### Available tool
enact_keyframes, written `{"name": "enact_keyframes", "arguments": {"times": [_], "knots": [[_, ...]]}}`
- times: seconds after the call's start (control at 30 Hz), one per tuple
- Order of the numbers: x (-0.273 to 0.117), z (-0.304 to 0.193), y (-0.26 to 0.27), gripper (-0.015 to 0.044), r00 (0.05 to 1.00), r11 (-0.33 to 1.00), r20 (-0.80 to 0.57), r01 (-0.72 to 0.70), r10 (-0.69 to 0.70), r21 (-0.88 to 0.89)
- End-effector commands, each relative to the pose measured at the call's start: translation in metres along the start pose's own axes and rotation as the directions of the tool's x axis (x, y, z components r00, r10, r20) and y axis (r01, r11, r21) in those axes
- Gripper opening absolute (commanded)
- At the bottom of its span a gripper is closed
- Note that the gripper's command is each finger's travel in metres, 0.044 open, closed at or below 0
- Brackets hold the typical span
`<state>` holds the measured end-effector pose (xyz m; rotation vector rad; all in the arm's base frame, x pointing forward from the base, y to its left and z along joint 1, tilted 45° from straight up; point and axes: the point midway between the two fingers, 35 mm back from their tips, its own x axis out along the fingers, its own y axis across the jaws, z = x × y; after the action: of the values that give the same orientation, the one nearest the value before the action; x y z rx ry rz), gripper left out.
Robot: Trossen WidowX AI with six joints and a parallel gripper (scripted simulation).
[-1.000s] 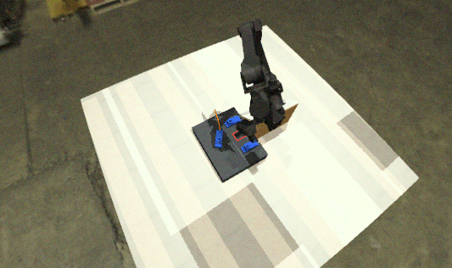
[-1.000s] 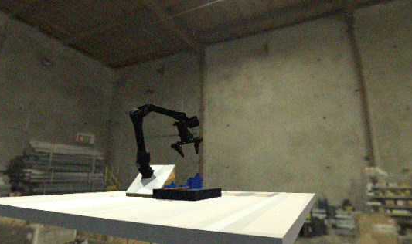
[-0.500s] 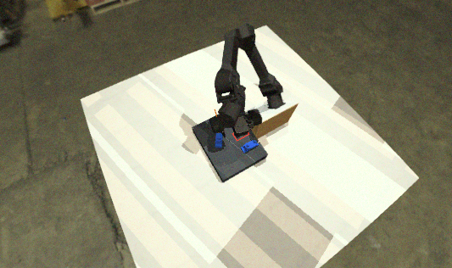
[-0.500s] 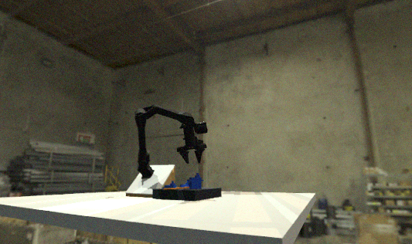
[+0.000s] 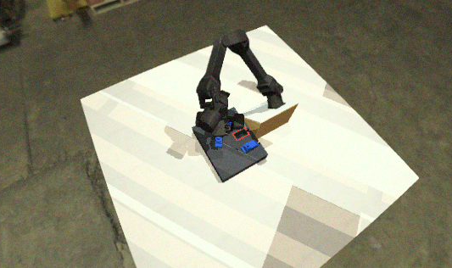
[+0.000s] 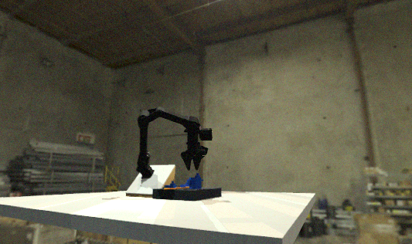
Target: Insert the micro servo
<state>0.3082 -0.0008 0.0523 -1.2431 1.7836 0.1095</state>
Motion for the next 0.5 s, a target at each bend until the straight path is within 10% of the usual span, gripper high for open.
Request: {"name": "enact_keyframes", "arguments": {"times": [0.0,0.47], "knots": [[0.004,-0.001,-0.003,0.0440,1.000,1.000,-0.010,0.004,-0.004,0.016],[0.032,-0.001,-0.004,0.0440,1.000,1.000,-0.011,0.005,-0.005,0.016]]}}
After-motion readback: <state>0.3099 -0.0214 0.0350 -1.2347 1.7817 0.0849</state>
